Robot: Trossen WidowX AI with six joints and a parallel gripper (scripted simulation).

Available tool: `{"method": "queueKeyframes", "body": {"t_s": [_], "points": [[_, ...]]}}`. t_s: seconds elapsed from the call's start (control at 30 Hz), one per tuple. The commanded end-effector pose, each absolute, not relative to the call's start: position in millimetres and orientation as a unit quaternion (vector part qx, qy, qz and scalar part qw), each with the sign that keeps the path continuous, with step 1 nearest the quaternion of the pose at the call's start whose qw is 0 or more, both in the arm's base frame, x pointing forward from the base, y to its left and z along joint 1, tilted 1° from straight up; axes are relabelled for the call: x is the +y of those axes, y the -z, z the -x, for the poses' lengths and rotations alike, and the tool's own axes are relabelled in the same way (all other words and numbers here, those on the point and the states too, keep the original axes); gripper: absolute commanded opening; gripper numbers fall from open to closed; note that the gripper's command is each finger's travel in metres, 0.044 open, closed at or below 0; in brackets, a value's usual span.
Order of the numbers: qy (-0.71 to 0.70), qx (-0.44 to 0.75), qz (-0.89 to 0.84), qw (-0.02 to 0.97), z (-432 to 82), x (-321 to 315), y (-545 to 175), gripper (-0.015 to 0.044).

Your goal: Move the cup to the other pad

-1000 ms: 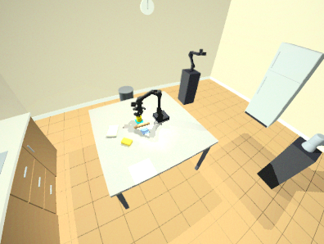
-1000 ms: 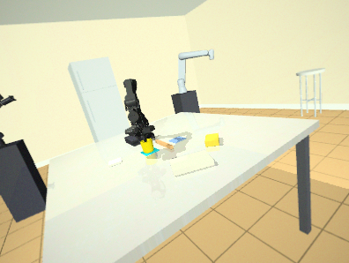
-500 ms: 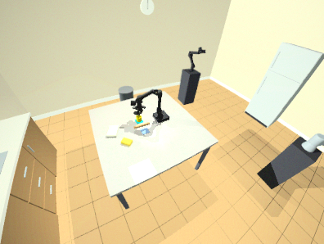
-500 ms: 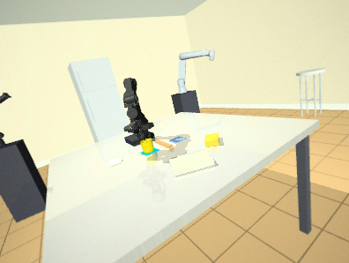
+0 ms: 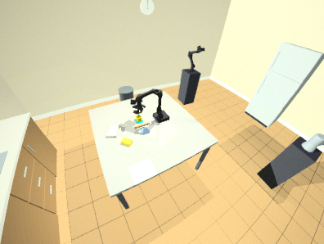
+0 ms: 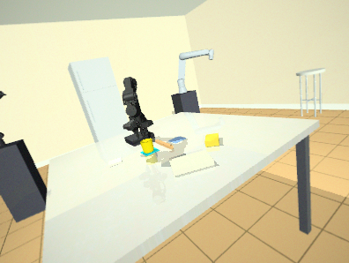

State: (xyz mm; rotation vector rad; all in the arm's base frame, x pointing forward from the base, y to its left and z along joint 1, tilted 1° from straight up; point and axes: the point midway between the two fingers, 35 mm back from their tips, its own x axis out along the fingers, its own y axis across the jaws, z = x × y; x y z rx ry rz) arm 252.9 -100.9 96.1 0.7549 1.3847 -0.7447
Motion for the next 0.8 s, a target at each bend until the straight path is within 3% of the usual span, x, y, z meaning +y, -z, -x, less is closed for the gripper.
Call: {"method": "queueKeyframes", "body": {"t_s": [0.0,0.2,0.77], "points": [[0.327,0.608,-0.331,0.643,-253,-101,-96,0.0278],[0.327,0.608,-0.331,0.643,-253,-101,-99,0.0435],[0.325,0.609,-0.332,0.643,-253,-102,-152,0.0440]]}}
